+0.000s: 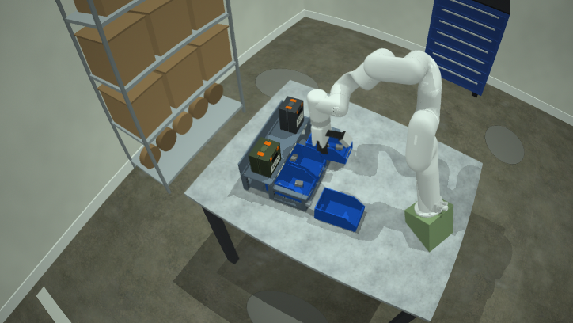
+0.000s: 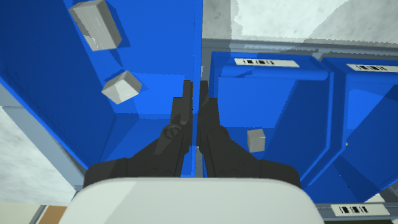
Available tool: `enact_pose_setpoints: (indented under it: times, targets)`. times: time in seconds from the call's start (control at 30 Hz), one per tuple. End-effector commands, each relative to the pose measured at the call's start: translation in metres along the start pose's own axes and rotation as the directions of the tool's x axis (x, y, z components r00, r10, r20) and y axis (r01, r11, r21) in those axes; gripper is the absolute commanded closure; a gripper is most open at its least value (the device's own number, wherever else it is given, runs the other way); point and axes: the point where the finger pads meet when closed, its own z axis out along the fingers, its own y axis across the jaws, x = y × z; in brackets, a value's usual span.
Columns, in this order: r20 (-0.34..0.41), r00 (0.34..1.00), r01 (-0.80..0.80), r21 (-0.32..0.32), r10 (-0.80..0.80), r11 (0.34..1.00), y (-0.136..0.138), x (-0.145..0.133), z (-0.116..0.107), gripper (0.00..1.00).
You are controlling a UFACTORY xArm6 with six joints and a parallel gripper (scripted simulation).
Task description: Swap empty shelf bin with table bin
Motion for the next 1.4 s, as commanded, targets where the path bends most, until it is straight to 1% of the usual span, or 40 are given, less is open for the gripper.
enact_pose_setpoints:
  times: [0.0,1.0,1.37]
  targets:
    - [0.005,1.0,-0.001,0.0,0.001,1.0,-0.0003,-0.002,-0.0014,1.0]
    - [0.007,1.0,-0.001,0.0,0.001,1.0,-0.0003,-0.0032,-0.0014,1.0]
    - [0.011,1.0,-0.001,0.0,0.001,1.0,-0.0003,-0.0075,-0.0016,1.0]
